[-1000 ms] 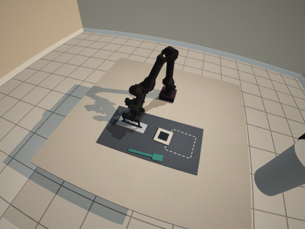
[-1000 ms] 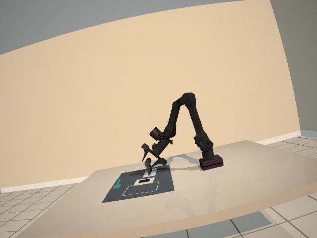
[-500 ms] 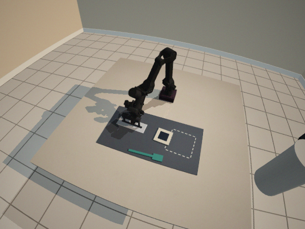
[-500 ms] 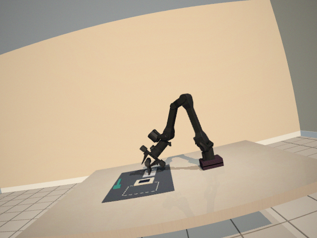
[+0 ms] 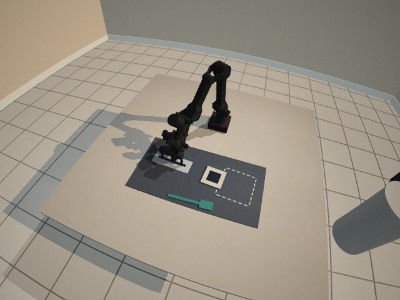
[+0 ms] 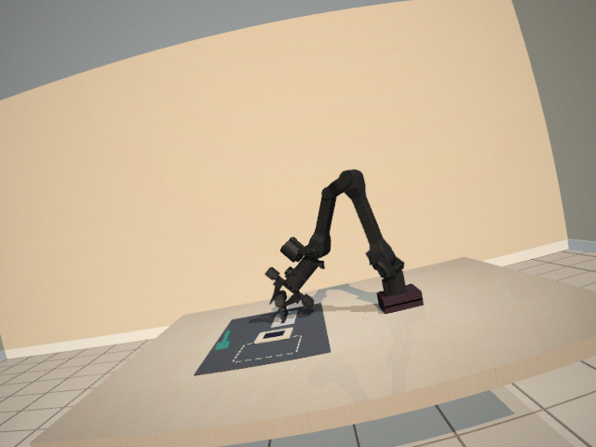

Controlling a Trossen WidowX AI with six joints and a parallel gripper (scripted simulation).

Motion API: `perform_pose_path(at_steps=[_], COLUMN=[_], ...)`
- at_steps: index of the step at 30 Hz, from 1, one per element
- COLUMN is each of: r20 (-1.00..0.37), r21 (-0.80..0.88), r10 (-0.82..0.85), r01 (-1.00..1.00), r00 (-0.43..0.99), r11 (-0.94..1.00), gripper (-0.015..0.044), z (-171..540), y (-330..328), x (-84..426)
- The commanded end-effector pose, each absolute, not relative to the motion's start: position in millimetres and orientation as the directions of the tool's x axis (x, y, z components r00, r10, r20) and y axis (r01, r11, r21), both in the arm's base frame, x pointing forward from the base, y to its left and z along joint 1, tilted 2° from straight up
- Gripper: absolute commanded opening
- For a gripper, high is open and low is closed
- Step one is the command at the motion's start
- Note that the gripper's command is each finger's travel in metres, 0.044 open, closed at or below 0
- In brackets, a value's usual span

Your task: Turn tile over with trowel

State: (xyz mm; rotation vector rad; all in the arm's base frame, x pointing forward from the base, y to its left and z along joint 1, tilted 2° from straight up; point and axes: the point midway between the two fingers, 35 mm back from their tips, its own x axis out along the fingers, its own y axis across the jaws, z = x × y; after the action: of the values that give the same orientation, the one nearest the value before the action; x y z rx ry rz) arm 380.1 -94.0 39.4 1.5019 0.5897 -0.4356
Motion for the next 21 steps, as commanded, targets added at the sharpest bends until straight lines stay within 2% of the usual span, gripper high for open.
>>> perform_pose_path(at_steps=[1,7,21], r20=[-0.609,-0.609,-0.608], r21=[0.793,0.793,0.793], r10=[0.085,0.085,0.089], r01=[0.608,0.608,0.608], r00=[0.789,0.789,0.789], r11=[0.036,0.036,0.037], gripper=[0.0036,0.0000,0.0000], z=[39.4,40.2,100.0], y=[-94.7,-94.7,-95.9], x=[380.5,380.6,378.1])
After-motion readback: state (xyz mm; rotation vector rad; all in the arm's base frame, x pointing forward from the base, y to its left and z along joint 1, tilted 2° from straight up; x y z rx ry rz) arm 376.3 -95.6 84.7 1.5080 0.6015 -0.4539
